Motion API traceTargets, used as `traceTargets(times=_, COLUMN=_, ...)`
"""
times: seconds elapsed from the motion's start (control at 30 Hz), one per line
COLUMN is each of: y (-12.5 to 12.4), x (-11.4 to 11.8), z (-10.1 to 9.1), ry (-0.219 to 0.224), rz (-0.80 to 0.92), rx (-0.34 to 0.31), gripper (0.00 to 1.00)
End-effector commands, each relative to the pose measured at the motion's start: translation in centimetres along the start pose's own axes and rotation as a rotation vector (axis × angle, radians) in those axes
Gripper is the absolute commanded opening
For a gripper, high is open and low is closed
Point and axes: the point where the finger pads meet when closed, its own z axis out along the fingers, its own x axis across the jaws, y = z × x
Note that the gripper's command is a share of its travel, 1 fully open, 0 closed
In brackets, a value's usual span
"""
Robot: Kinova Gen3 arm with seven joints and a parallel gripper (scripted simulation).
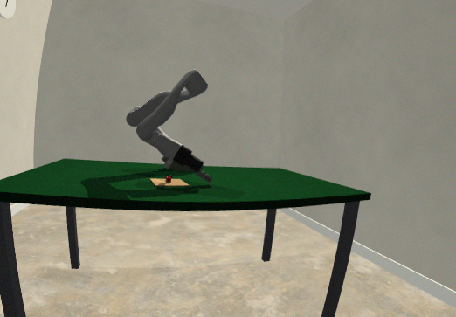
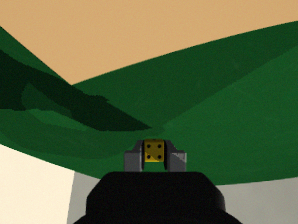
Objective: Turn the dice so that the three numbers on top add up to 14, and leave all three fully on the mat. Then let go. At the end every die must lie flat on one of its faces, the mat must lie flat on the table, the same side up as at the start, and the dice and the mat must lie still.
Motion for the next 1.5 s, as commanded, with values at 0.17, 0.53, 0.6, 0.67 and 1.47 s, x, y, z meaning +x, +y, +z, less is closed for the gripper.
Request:
traceTargets(times=0.17, y=-0.28, x=-0.02, z=0.16, ry=0.0, rz=0.0, rx=-0.001, gripper=0.4)
traceTargets(times=0.53, y=-0.81, x=-0.02, z=0.43, ry=0.0, rz=0.0, rx=-0.001, gripper=0.4)
traceTargets(times=0.6, y=-0.83, x=-0.02, z=0.45, ry=0.0, rz=0.0, rx=-0.001, gripper=0.4)
traceTargets(times=0.67, y=-0.86, x=-0.02, z=0.46, ry=0.0, rz=0.0, rx=-0.001, gripper=0.4)
traceTargets(times=1.47, y=-0.87, x=-0.02, z=0.47, ry=0.0, rz=0.0, rx=-0.001, gripper=0.4)
